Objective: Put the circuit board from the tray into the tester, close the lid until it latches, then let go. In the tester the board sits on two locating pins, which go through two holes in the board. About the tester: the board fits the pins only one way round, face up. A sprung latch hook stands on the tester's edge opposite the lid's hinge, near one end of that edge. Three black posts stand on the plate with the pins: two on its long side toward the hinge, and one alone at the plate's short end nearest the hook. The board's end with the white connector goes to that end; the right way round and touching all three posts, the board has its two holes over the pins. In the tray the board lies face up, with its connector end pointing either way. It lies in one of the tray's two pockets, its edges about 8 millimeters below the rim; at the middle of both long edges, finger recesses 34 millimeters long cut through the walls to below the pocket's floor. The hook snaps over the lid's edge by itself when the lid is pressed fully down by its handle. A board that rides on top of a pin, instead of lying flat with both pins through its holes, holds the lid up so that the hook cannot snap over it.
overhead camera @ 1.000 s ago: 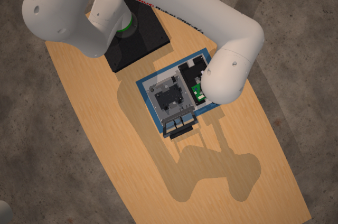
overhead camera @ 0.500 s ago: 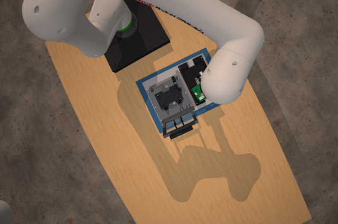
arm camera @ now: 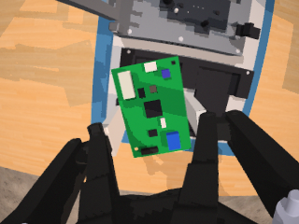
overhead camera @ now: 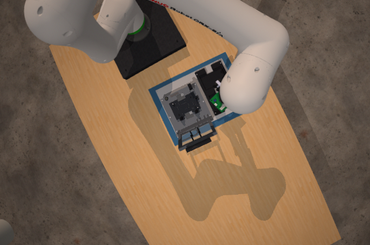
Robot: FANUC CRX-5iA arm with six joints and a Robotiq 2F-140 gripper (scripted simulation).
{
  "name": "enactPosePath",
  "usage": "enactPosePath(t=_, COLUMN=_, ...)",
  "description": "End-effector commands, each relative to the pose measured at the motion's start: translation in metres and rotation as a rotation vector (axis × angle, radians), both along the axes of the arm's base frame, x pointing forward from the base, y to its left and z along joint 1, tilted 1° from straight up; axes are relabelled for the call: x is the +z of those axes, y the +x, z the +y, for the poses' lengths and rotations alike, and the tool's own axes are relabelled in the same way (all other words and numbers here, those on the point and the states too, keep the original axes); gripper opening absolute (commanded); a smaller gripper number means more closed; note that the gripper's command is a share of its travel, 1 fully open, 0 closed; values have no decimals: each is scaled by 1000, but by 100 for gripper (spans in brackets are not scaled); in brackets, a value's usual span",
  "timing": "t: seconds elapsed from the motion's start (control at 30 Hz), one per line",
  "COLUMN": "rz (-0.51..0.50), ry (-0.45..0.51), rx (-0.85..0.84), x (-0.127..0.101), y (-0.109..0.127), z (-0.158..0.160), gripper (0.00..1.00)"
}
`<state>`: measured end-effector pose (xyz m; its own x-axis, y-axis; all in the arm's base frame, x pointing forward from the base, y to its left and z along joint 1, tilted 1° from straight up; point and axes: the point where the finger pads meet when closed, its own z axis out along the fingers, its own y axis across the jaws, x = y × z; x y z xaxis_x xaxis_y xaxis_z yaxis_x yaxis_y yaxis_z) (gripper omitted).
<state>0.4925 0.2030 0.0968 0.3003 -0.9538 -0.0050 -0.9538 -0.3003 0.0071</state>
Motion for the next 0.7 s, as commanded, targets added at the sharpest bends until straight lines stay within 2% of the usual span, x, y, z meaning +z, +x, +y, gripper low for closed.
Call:
enactPosePath(t=0.0, rz=0, ry=1, rx=14, x=0, y=0, z=0, gripper=46)
enactPosePath(t=0.67, rz=-1, ry=4, rx=350, x=0, y=0, z=0, gripper=46)
